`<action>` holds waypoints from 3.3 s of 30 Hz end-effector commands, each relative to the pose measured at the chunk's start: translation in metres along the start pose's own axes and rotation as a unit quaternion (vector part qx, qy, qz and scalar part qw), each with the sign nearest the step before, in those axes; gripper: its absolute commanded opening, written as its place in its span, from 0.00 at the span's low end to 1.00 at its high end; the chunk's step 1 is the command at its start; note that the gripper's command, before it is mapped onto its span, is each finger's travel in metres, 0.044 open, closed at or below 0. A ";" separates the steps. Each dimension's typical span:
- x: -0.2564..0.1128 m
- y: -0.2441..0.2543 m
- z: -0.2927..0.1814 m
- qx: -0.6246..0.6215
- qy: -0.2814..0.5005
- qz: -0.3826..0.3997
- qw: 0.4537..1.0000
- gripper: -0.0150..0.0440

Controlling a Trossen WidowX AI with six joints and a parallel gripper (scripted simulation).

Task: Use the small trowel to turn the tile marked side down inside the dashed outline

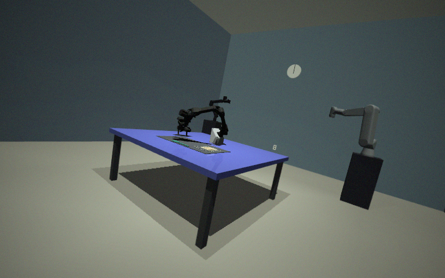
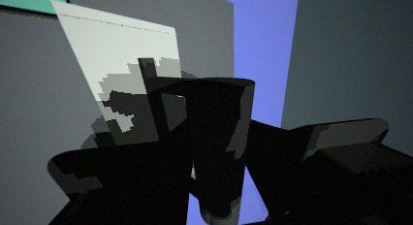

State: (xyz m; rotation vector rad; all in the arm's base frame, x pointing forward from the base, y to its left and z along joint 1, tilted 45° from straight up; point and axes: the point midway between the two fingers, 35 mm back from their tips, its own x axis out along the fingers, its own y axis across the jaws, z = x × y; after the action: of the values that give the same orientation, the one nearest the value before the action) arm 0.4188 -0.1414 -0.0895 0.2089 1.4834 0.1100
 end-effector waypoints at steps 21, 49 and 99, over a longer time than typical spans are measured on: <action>0.020 -0.027 -0.023 0.160 0.151 -0.067 0.973 0.25; 0.030 -0.040 -0.053 0.262 0.269 -0.151 0.915 0.25; 0.034 -0.018 -0.036 0.264 0.251 -0.151 0.919 0.76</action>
State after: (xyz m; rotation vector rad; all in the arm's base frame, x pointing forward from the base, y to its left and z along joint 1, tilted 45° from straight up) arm 0.3769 -0.1469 -0.1417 0.3997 2.0525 -0.5247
